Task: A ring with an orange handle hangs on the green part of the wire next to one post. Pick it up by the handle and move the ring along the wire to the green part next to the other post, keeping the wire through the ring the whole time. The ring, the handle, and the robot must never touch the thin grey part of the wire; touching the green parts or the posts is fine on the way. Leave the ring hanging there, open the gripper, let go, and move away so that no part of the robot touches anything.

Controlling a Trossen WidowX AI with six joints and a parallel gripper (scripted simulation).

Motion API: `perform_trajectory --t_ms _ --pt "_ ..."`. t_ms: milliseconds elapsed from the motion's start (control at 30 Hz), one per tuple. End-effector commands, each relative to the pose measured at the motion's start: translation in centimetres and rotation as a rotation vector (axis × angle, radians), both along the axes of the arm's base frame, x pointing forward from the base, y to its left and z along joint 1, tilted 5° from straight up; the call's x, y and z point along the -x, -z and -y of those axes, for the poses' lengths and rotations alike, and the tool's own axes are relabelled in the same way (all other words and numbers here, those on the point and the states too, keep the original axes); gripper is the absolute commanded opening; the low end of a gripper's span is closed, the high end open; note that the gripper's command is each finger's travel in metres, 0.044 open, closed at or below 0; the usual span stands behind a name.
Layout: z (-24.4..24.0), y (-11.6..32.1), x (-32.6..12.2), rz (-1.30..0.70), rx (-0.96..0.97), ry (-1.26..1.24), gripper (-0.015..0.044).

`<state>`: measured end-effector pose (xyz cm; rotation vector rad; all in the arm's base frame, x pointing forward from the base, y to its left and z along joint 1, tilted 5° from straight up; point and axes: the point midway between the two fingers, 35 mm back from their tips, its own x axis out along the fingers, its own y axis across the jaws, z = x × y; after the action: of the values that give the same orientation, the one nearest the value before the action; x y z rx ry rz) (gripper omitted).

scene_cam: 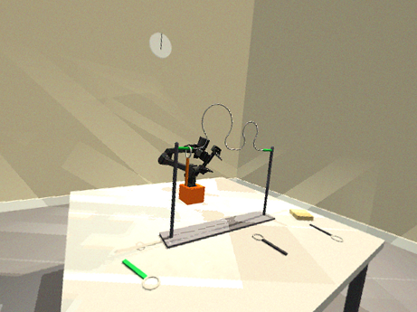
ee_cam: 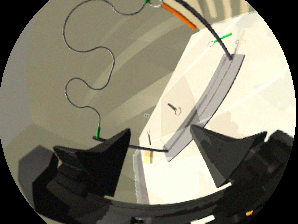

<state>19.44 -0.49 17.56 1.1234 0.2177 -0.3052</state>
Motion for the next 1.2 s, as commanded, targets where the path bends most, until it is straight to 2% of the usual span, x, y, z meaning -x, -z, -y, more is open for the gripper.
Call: perform_trajectory --t_ms 0,267,767,1167 --pt "0.0 0.0 -0.1 0.0 0.002 -0.001 0.0374" --pt "0.9 -0.6 -3.5 -0.006 0.09 -0.025 0.0164" --pt "6.4 -0.1 -9.4 0.01 0.301 -0.071 0.016" --pt "13.4 1.6 -11.1 0.031 0.5 -0.096 0.016"
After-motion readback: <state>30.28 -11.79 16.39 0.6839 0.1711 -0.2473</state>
